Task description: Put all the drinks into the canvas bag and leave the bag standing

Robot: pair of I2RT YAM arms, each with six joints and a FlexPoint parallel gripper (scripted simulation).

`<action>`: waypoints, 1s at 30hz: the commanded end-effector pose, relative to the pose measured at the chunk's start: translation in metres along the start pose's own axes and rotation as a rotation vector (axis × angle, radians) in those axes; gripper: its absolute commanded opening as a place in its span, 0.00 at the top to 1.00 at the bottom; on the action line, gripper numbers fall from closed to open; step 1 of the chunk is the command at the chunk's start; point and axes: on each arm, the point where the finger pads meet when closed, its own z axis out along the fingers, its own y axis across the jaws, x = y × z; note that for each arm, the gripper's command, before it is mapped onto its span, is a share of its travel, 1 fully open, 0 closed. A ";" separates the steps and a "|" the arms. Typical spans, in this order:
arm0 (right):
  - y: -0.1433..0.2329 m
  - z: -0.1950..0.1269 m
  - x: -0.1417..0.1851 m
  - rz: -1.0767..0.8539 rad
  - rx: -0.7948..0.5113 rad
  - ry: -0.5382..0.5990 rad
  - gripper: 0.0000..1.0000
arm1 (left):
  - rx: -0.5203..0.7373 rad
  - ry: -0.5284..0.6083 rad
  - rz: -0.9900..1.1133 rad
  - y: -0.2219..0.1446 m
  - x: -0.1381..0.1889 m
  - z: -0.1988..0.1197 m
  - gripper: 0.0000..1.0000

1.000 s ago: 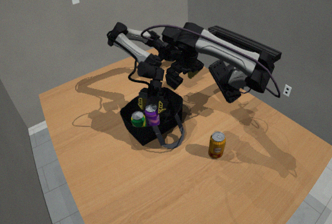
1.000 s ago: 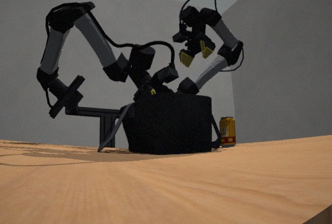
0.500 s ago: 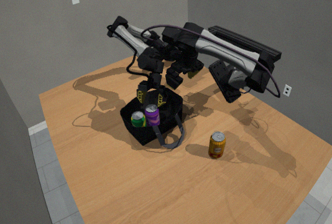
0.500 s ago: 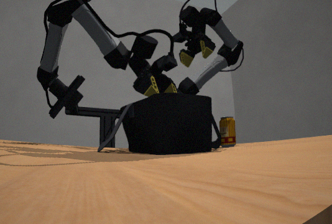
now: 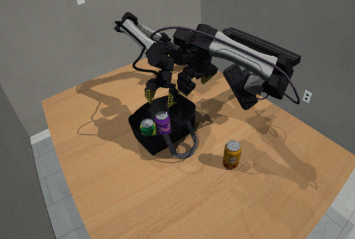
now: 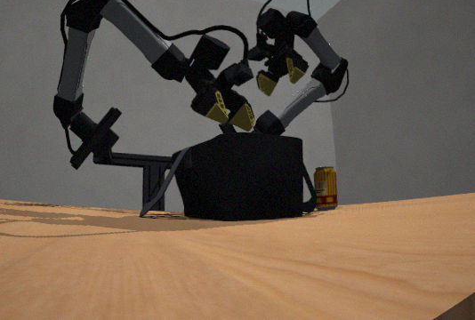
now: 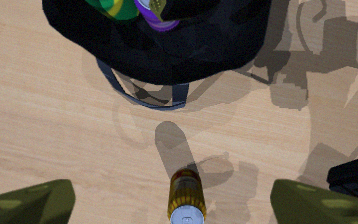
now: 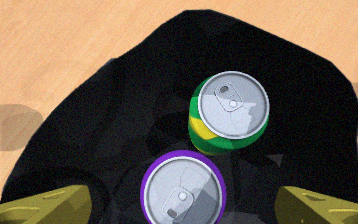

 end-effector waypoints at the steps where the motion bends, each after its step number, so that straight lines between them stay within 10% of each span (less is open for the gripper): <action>1: -0.006 -0.021 -0.025 0.033 0.010 -0.008 0.14 | -0.003 -0.030 -0.009 0.003 -0.004 -0.009 0.00; 30: 0.003 -0.034 -0.023 0.007 0.000 0.017 0.14 | -0.003 -0.030 -0.009 0.003 -0.004 -0.009 0.00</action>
